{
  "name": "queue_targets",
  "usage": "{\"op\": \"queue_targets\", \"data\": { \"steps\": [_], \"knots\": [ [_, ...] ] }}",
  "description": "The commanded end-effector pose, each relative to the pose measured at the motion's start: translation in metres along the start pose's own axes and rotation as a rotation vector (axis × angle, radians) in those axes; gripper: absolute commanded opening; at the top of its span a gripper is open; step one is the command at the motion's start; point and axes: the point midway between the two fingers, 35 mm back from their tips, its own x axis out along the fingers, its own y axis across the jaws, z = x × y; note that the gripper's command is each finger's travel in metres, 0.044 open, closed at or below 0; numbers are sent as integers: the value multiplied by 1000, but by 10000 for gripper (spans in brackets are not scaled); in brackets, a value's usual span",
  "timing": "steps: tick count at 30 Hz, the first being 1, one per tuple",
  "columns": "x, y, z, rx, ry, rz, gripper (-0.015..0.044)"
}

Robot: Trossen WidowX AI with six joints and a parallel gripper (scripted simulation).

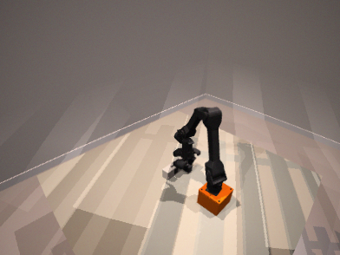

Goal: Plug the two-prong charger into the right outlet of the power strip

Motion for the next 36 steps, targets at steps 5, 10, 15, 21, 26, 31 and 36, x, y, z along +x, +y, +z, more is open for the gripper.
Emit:
{"op": "queue_targets", "data": {
  "steps": [5,10,15,21,26,31,36],
  "knots": [
    [0,0,3,6,0,5,0],
    [0,0,4,6,0,5,0],
    [0,0,6,6,0,5,0],
    [-1,0,9,6,-1,5,0],
    [-1,0,11,6,-1,5,0],
    [-1,0,13,6,-1,5,0],
    [-1,0,15,6,-1,5,0]
  ]
}}
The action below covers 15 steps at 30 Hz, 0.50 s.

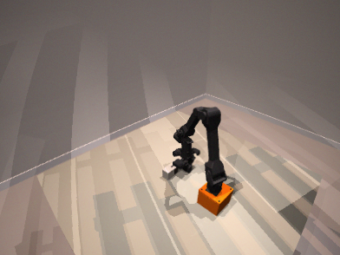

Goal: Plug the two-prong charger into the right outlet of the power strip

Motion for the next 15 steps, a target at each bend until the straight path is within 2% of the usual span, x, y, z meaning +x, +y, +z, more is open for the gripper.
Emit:
{"op": "queue_targets", "data": {
  "steps": [1,15],
  "knots": [
    [-1,0,13,-1,-30,0,0],
    [-1,0,18,-1,-30,0,0]
  ]
}}
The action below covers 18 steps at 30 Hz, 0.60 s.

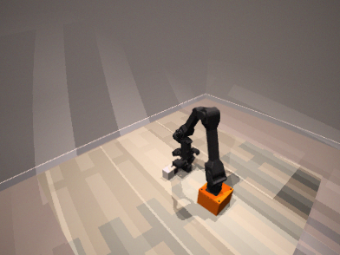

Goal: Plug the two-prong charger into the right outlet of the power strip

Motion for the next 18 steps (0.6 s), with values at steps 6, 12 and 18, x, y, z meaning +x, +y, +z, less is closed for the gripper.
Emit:
{"op": "queue_targets", "data": {
  "steps": [6,12,18],
  "knots": [
    [0,0,17,-2,-37,0,0],
    [0,0,20,-2,-38,0,0],
    [-1,0,21,-2,-38,0,0]
  ]
}}
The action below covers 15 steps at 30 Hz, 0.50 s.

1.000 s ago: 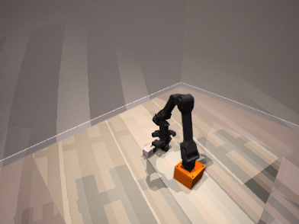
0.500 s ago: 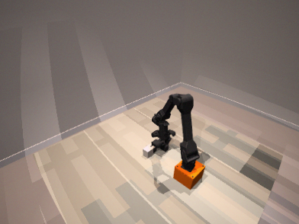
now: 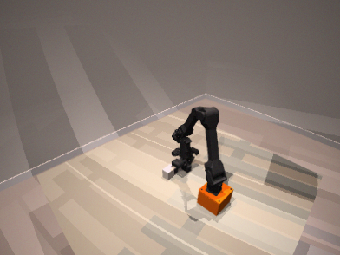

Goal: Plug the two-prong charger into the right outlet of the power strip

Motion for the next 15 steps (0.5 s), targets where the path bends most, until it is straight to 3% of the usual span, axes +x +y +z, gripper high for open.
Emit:
{"op": "queue_targets", "data": {
  "steps": [1,15],
  "knots": [
    [-2,0,17,-5,-45,1,0],
    [-2,0,15,-5,-45,1,0]
  ]
}}
